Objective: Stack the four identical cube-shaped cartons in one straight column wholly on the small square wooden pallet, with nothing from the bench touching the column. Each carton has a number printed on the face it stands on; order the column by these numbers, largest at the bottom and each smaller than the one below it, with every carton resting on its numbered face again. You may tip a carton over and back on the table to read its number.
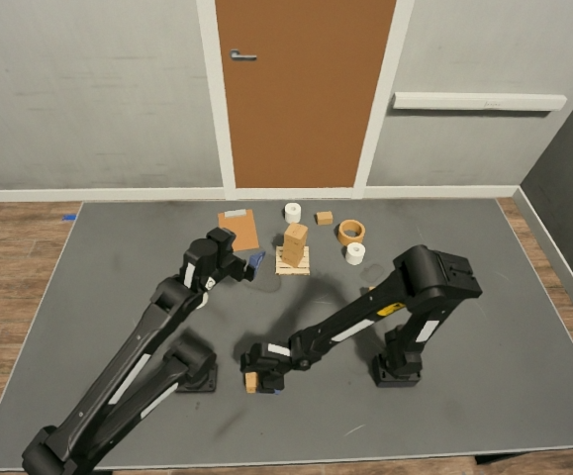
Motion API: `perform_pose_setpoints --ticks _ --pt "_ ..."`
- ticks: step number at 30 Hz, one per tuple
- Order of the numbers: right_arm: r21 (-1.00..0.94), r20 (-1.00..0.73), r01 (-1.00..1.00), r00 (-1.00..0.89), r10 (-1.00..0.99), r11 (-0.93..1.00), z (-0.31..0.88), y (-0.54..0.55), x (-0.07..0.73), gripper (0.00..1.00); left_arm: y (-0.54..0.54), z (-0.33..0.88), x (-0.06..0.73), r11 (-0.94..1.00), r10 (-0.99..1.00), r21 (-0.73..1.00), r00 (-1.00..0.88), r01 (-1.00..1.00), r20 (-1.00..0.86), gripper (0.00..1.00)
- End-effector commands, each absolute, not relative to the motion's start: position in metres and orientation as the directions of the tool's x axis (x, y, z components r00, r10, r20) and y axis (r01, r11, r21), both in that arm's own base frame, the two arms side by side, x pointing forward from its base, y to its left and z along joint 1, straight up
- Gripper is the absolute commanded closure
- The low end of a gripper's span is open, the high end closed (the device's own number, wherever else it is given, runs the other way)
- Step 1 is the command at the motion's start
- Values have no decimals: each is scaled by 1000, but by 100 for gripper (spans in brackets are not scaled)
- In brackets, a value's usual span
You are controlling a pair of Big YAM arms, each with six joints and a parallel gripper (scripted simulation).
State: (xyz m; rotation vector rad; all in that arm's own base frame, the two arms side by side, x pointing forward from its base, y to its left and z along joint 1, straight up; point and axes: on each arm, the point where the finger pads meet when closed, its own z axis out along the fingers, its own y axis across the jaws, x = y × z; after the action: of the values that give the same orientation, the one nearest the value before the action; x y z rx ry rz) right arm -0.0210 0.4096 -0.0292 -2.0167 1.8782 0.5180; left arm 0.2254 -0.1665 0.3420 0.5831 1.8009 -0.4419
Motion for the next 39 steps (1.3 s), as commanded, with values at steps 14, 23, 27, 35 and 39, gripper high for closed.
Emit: perform_pose_setpoints --ticks 14,23,27,35,39 --pt "-2 -526 -997 64 -848 -75 -16 420 -22 48 -167 358 226 804 162 0 -219 594 -962 0" --pt "-2 -526 -997 64 -848 -74 -2 424 -23 45 -167 358 226 804 162 0 -219 594 -962 0" --pt "-2 -526 -997 64 -848 -74 31 423 -23 45 -167 358 226 804 162 0 -219 594 -962 0" --pt "-2 -527 -997 64 -848 -74 106 420 -22 45 -167 358 226 804 162 0 -219 594 -962 0" --pt "-2 -527 -997 64 -847 -74 158 417 -22 45 -167 358 226 804 162 0 -219 594 -962 0"
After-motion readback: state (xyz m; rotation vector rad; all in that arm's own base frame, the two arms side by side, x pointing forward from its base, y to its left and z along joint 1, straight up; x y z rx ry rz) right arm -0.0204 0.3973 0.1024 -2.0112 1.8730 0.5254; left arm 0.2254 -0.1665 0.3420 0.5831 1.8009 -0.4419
